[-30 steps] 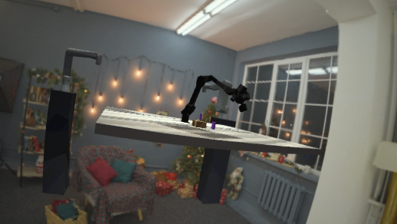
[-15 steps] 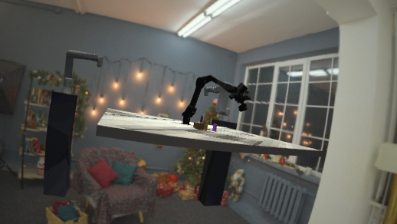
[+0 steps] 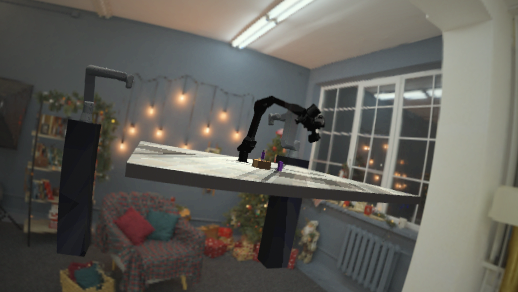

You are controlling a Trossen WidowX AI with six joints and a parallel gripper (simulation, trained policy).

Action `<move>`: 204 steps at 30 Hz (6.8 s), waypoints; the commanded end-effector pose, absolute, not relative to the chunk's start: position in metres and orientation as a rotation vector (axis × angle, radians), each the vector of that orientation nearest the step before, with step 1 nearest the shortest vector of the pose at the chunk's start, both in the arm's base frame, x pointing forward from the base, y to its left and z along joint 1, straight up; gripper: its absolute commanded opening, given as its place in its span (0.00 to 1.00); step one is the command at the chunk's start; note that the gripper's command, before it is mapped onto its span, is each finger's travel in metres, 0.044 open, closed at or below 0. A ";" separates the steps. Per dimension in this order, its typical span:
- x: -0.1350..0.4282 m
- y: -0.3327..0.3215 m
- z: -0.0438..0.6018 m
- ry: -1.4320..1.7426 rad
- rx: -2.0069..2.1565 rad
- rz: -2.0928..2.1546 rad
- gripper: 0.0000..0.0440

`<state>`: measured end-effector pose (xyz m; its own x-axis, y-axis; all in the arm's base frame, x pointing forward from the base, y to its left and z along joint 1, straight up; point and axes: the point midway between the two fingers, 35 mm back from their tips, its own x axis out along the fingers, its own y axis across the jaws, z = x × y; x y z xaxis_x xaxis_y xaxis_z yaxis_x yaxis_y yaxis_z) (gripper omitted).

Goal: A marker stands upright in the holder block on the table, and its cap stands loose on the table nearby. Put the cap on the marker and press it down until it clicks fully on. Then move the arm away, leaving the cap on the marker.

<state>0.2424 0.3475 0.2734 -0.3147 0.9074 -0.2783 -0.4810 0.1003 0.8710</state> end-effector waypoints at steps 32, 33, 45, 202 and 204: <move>0.297 0.264 0.255 1.259 0.453 1.079 0.75; 0.298 0.261 0.254 1.263 0.450 1.067 0.75; 0.310 0.230 0.240 1.306 0.413 0.927 0.75; 0.305 -0.005 0.176 1.609 -0.325 0.344 0.00; 0.303 -0.007 0.175 1.616 -0.317 0.344 0.00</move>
